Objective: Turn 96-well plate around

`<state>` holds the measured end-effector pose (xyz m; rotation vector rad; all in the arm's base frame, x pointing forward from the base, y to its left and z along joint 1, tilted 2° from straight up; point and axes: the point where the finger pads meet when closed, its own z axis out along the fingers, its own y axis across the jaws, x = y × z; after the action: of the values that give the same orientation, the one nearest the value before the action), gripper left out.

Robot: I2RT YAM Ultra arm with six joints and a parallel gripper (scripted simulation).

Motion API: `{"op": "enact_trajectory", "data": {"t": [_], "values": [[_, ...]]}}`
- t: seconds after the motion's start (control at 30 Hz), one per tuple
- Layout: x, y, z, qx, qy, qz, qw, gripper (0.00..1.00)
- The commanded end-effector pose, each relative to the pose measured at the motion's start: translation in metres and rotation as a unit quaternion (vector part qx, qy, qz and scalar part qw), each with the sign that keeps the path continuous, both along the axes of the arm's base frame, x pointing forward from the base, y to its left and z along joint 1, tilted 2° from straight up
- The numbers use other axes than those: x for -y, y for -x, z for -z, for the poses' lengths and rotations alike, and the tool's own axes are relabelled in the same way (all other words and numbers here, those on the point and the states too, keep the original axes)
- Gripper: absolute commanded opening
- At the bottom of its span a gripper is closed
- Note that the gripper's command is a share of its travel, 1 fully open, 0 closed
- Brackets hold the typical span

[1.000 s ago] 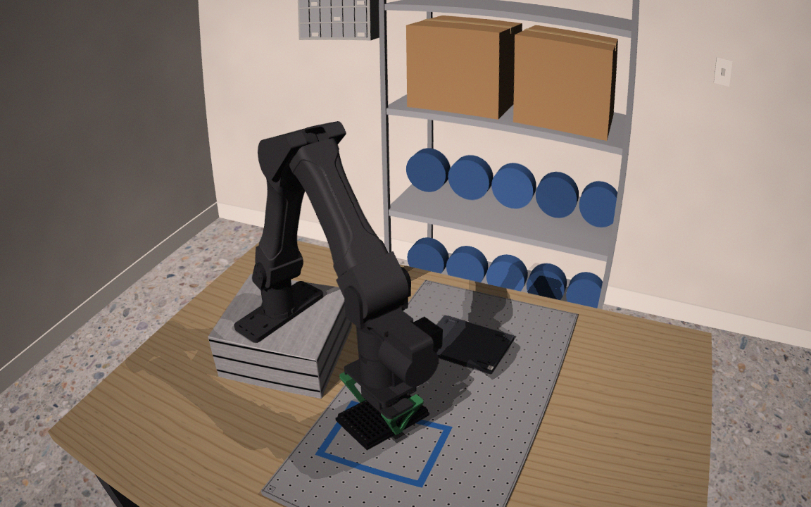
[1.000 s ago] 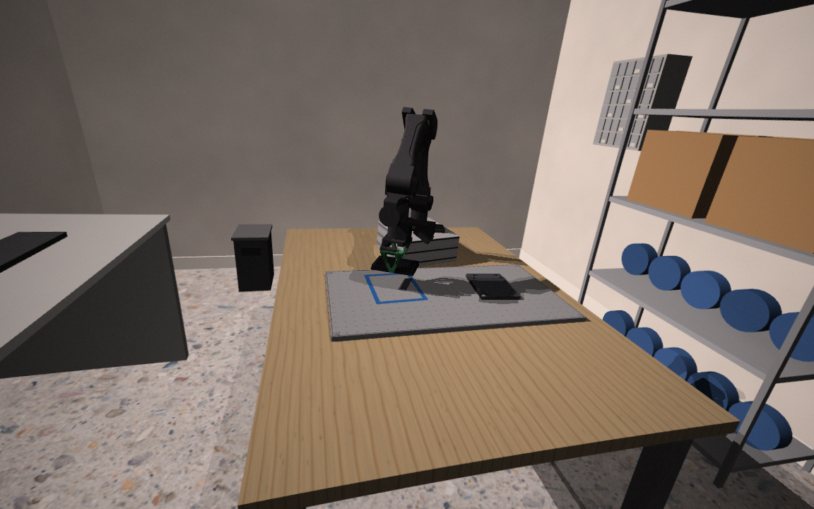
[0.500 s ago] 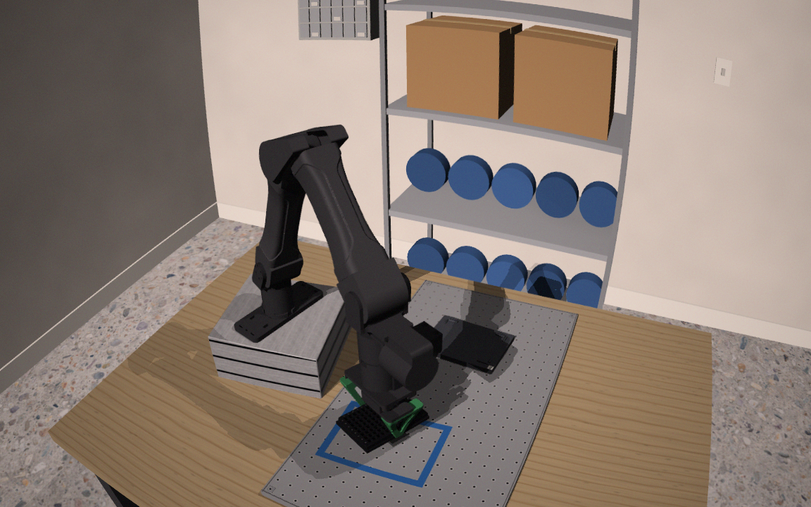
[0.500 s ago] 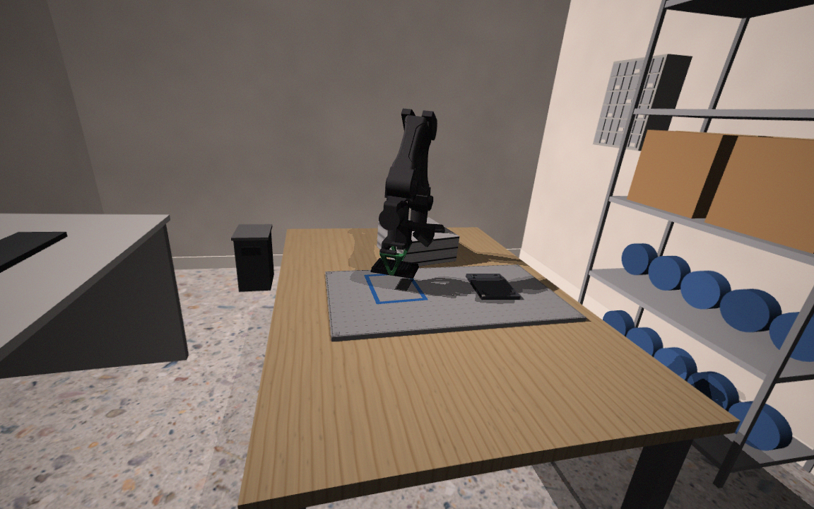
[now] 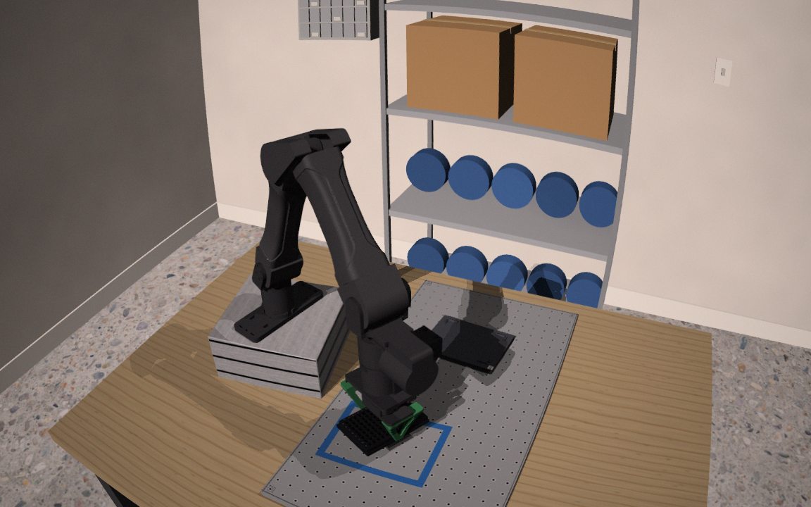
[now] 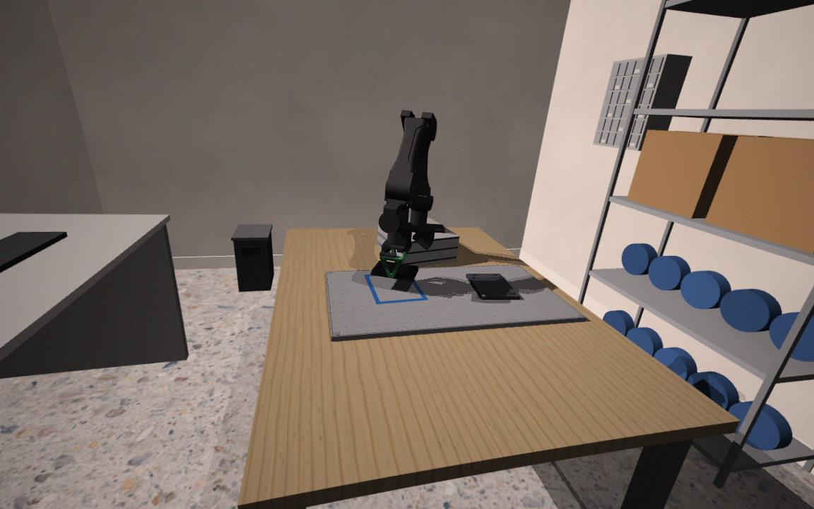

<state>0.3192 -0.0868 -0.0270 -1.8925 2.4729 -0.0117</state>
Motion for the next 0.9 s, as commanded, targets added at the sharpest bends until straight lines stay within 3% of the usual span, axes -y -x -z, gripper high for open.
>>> {"op": "enact_trajectory", "data": {"t": [0.0, 0.87], "values": [[0.000, -0.003, -0.002, 0.007, 0.000, 0.000, 1.000, 0.00], [0.000, -0.004, 0.013, 0.007, 0.000, 0.000, 1.000, 0.00]]}}
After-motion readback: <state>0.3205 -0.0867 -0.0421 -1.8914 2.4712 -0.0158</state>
